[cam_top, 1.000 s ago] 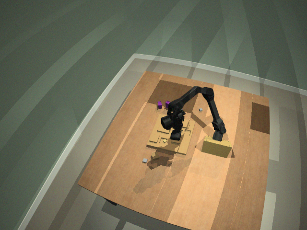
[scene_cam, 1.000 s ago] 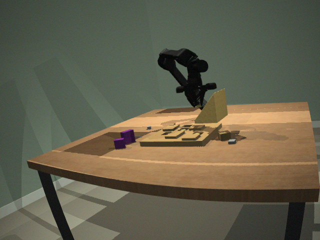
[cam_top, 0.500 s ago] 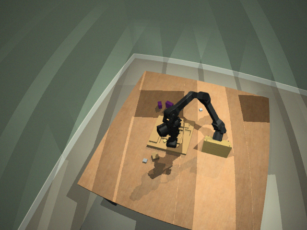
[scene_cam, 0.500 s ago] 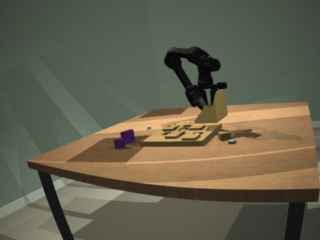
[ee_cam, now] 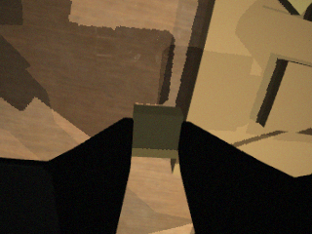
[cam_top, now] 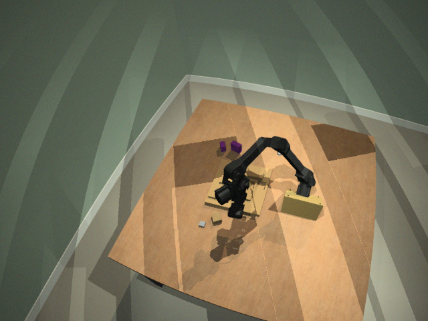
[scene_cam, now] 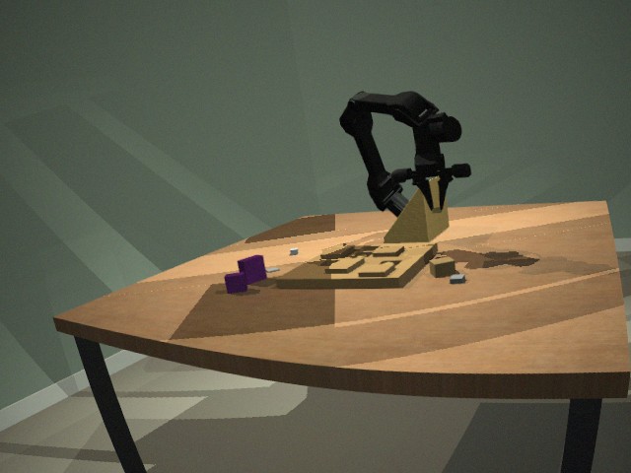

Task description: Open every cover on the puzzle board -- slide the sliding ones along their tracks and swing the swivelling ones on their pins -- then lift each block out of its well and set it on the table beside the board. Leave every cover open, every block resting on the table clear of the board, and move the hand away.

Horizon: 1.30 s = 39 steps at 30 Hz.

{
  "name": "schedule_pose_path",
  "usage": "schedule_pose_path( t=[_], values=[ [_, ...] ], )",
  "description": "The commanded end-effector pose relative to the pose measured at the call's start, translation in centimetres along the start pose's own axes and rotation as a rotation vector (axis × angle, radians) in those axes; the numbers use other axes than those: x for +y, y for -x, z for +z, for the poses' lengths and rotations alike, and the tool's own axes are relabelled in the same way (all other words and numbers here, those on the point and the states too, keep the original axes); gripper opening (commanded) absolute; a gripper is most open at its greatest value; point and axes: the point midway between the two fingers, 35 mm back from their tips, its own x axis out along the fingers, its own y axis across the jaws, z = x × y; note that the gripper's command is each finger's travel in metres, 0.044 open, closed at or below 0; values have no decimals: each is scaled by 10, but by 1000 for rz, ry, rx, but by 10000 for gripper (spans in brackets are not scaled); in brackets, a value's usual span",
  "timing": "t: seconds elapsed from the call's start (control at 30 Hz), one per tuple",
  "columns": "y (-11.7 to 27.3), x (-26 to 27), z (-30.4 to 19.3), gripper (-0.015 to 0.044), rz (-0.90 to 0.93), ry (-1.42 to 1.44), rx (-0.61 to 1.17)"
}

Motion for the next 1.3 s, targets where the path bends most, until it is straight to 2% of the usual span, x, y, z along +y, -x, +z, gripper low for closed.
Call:
schedule_pose_path(
  t=[0.0, 0.23, 1.27],
  values=[
    [-3, 13, -1, 80, 0, -1, 3],
    [-9, 37, -3, 80, -2, -3, 4],
    [-57, 40, 1, 80, -2, -3, 2]
  ],
)
